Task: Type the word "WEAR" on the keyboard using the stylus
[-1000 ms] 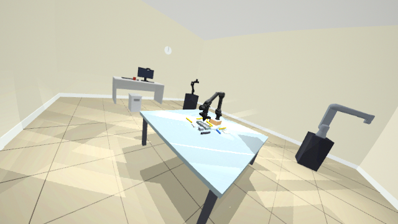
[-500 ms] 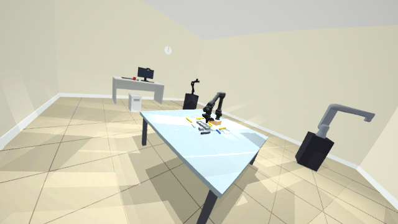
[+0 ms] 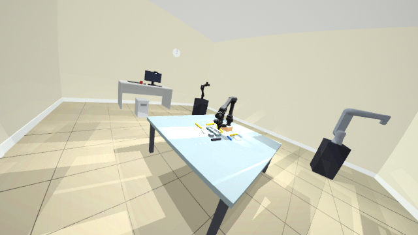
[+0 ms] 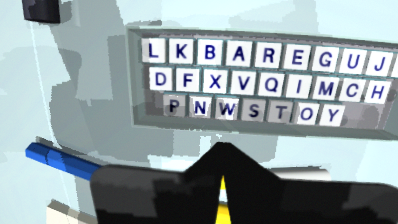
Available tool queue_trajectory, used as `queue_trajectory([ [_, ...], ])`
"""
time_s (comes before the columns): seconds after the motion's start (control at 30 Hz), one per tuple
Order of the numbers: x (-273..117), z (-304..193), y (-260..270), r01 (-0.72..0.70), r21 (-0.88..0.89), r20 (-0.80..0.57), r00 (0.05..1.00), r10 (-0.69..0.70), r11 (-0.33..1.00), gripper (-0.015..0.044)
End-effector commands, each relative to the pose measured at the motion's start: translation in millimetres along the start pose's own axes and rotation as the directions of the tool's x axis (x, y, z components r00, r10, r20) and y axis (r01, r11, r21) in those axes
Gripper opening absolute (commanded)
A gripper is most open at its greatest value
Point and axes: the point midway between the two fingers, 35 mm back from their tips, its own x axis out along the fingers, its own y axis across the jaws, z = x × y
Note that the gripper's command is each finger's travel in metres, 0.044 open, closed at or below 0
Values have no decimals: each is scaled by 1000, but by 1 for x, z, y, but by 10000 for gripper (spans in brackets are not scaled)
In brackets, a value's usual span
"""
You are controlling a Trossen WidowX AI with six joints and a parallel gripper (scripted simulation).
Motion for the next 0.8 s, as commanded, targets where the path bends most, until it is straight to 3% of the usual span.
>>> queue_trajectory([
  [0.0, -44, 4, 2, -8, 3, 23, 1000, 8, 1000, 0],
  [0.4, -48, 4, 2, -8, 0, 26, 1000, 8, 1000, 0],
  [0.53, -48, 4, 2, -8, 0, 26, 1000, 8, 1000, 105],
  [0.67, -48, 4, 2, -9, 0, 26, 1000, 9, 1000, 0],
  [0.77, -48, 4, 2, -9, 0, 26, 1000, 9, 1000, 0],
])
